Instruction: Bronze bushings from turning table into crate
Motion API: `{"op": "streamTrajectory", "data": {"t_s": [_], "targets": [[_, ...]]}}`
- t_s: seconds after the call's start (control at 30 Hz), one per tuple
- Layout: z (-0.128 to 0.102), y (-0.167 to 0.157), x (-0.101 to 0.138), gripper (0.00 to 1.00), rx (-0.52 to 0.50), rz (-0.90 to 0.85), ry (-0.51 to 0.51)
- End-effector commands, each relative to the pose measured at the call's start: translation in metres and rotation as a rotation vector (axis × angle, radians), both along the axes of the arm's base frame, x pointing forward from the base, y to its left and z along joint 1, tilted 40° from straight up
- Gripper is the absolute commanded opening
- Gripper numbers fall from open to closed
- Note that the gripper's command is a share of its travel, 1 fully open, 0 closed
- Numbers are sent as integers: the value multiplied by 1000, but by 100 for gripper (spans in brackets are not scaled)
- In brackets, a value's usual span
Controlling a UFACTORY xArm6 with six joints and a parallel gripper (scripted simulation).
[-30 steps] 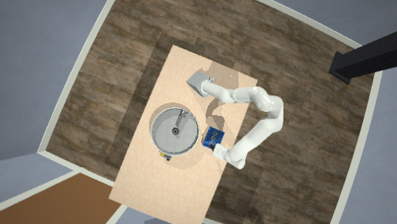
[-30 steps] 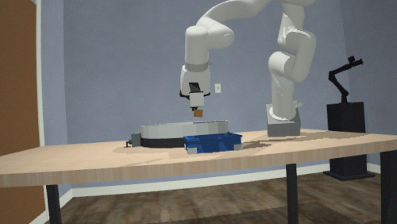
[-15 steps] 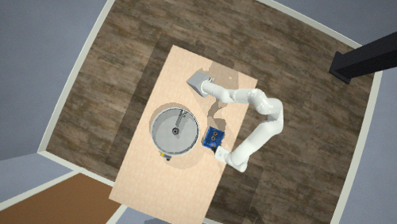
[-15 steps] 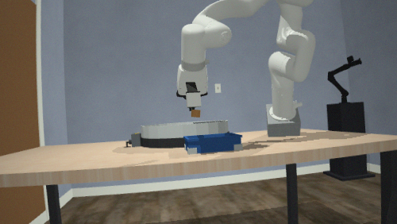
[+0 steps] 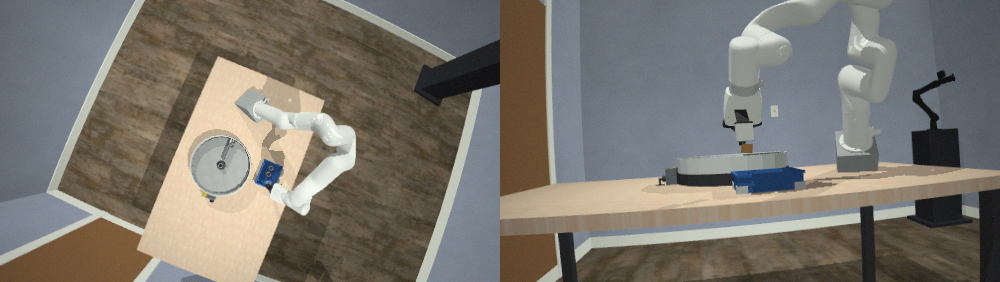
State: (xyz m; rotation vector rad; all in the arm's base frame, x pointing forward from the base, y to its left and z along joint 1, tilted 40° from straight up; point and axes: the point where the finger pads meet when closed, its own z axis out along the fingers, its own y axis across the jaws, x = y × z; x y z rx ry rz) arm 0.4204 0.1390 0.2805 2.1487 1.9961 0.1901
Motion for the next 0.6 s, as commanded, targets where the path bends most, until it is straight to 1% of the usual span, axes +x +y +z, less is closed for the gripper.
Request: {"op": "streamTrajectory", "data": {"t_s": [0.0,0.1,0.2,0.57], "targets": [[-16,14,6,0,1,-1,-4],[-28,23,10,0,1,-1,-4],[-34,29,11,0,1,-1,-4],[-36,30,12,0,1,-1,-4]]}}
